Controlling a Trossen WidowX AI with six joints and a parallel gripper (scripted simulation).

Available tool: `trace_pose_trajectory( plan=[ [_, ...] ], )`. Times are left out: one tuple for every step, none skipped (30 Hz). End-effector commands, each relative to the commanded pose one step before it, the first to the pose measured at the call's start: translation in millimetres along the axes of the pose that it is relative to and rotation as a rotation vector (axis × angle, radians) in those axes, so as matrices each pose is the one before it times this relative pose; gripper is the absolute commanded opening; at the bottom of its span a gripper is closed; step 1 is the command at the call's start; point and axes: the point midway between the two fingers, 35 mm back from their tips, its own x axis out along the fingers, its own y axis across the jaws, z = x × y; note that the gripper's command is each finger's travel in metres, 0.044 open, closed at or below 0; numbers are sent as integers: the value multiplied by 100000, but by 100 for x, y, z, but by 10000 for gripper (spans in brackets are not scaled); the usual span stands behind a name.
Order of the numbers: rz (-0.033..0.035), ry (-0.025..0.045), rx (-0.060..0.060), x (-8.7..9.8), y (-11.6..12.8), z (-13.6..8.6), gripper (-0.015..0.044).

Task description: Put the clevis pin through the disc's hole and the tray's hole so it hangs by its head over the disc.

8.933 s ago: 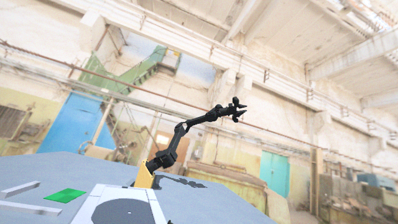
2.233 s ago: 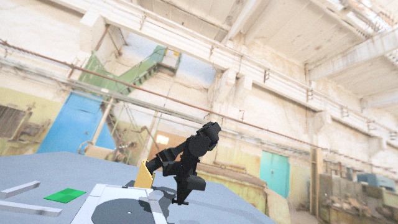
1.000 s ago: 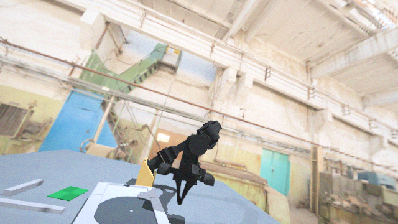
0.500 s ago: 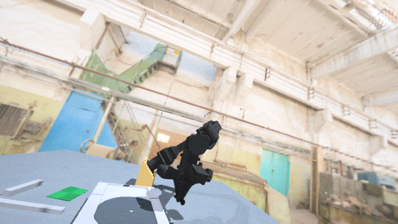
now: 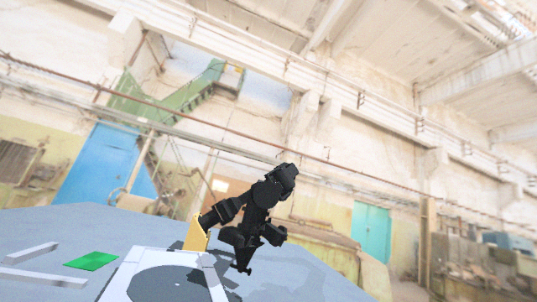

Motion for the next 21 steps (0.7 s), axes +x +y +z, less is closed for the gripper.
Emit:
trace_pose_trajectory(
  plan=[
    [280,325,-15664,28,25,-121,0],
    [8,-7,-3445,-2,0,-6,0],
    [8,-7,-3445,-2,0,-6,0],
    [8,-8,-3445,-2,0,-6,0],
    [8,-8,-3445,-2,0,-6,0],
    [7,-8,-3445,-2,1,-6,0],
    [7,-8,-3445,-2,1,-6,0],
    [7,-9,-3445,-2,1,-6,0],
    [6,-9,-3445,-2,1,-6,0],
    [6,-9,-3445,-2,1,-6,0],
    [6,-9,-3445,-2,2,-6,0],
    [5,-10,-3445,-2,2,-6,0],
    [5,-10,-3445,-2,2,-6,0],
    [5,-10,-3445,-2,2,-6,0],
    [4,-10,-3445,-2,2,-6,0],
    [4,-10,-3445,-2,3,-5,0],
    [4,-10,-3445,-2,3,-5,0],
    [3,-10,-3445,-2,3,-5,0],
    [3,-11,-3445,-2,3,-5,0],
    [2,-11,-3445,-2,3,-5,0],
    [2,-11,-3445,-2,4,-5,0]
  ],
)
